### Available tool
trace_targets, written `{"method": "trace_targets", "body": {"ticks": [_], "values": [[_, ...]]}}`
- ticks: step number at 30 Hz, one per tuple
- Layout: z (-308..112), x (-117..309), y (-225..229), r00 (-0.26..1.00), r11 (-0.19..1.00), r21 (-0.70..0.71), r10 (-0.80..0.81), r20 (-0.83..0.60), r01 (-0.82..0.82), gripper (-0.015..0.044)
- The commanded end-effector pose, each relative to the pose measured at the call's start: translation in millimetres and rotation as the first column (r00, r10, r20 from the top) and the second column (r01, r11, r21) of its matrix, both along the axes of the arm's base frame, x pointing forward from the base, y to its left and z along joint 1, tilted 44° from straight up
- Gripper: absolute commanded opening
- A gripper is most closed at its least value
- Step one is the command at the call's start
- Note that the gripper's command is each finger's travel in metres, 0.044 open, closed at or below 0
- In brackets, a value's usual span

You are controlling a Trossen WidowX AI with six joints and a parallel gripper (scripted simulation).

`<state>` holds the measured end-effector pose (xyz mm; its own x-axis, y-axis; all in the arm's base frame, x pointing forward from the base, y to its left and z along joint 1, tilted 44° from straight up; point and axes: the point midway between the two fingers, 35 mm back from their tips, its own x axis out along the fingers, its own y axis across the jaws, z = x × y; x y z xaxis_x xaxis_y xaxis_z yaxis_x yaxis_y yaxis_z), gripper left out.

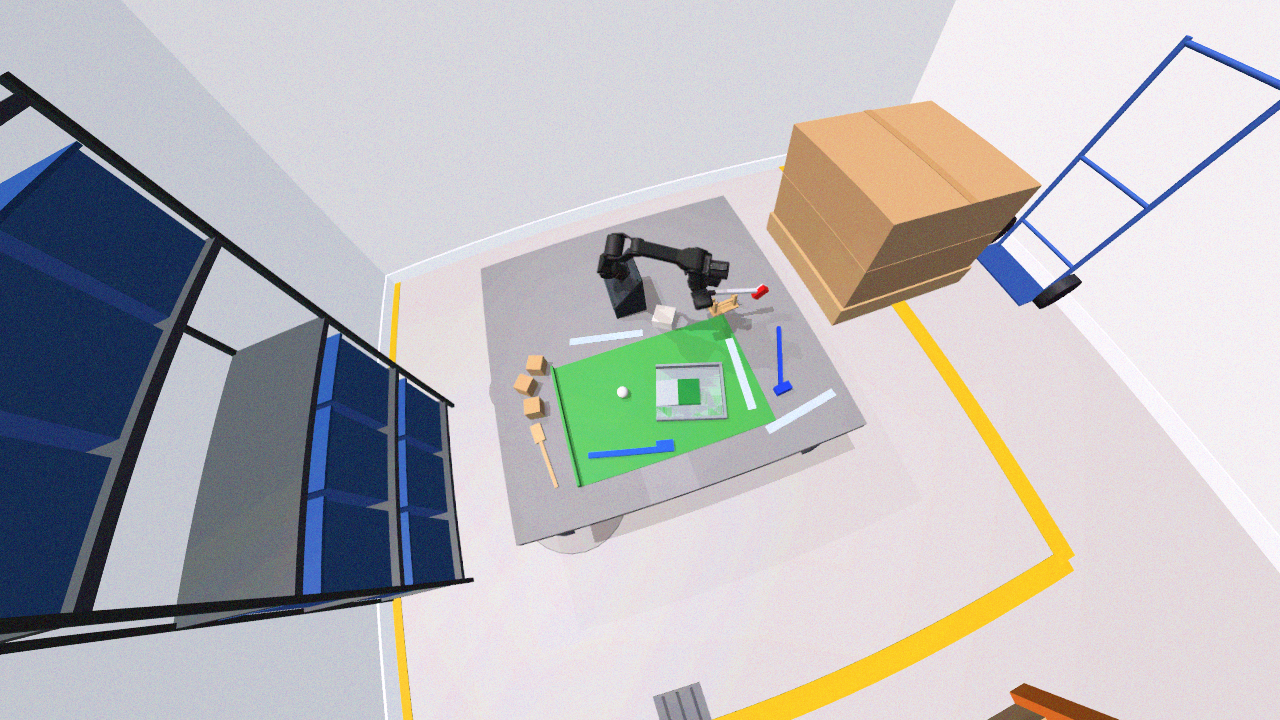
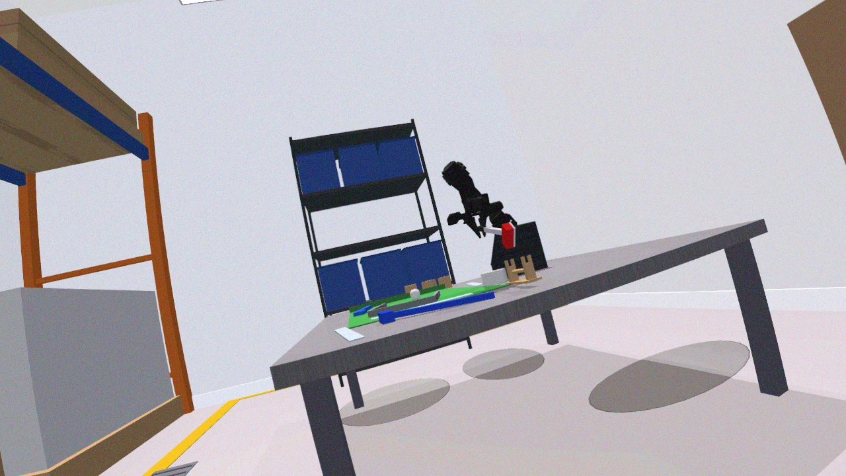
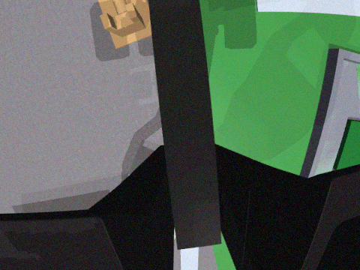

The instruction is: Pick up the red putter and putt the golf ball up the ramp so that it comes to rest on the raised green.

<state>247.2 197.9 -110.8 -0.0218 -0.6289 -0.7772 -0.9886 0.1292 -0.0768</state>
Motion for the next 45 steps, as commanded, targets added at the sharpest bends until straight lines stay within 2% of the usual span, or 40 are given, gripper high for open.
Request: {"method": "trace_targets", "body": {"ticks": [1, 11, 21, 33, 45], "values": [[31.0, 13.6, -12.6, 0.989, 0.993, 0.015, -0.118, 0.089, 0.117, 0.0], [86.0, 32.1, -48.5, 0.901, 0.934, 0.051, -0.354, 0.252, 0.353, 0.0], [137.9, 39.2, -90.7, 0.73, 0.82, 0.118, -0.555, 0.398, 0.56, 0.0], [194.6, 31.4, -144.8, 0.439, 0.627, 0.231, -0.72, 0.537, 0.744, 0.0], [243.4, 6.4, -197.5, 0.091, 0.397, 0.372, -0.776, 0.624, 0.839, 0.0]]}}
